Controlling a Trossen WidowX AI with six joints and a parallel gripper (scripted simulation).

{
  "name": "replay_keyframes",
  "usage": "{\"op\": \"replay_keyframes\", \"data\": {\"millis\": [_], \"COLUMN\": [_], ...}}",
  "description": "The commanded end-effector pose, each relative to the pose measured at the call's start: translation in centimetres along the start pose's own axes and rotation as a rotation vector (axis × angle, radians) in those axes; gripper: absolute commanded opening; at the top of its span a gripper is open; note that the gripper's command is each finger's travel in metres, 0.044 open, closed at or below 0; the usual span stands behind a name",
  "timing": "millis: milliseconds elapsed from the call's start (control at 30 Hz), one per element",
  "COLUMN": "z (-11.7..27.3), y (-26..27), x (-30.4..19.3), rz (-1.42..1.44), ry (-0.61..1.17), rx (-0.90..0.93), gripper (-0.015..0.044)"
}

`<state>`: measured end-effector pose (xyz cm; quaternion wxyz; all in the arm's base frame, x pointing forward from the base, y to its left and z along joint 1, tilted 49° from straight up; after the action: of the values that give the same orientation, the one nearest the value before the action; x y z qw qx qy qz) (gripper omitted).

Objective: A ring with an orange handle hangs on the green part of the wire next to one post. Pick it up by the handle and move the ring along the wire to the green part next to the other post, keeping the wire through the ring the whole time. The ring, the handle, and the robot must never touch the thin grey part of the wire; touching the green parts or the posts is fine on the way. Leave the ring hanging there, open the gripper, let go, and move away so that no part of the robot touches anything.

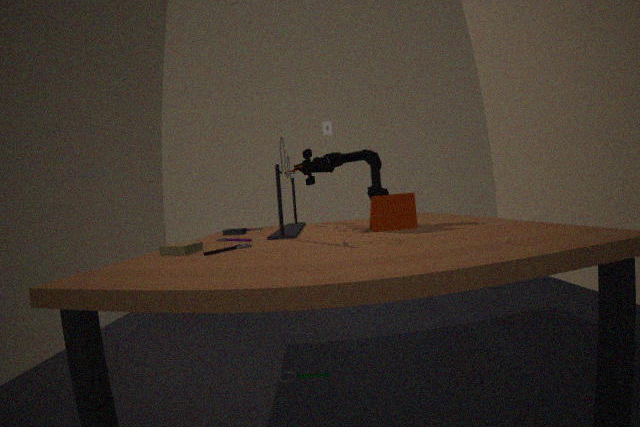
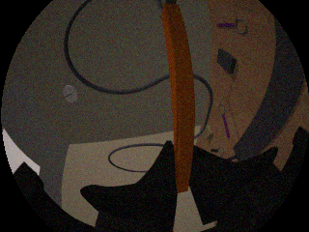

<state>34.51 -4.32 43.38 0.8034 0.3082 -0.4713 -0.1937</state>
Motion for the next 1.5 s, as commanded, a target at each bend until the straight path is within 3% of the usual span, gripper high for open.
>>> {"op": "replay_keyframes", "data": {"millis": [0,700,1467], "z": [0.1,0.4,0.4], "y": [1.0,3.2,1.8], "x": [0.1,0.6,0.7], "rz": [-0.028,-0.088,0.218], "ry": [-0.001,0.002,-0.003], "rx": [0.030,0.053,-0.132], "gripper": [-0.0150,-0.0150,-0.0150]}}
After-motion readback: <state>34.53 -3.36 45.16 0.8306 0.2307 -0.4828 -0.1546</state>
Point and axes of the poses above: the point midway between the two fingers, 35 mm back from their tips, its own z axis back along the fingers, its own y axis across the jaws, x = y × z, the point moved 1 cm from there along z, back along the fingers, and after that the axes turned 2 degrees about z, right-handed, at the moved point
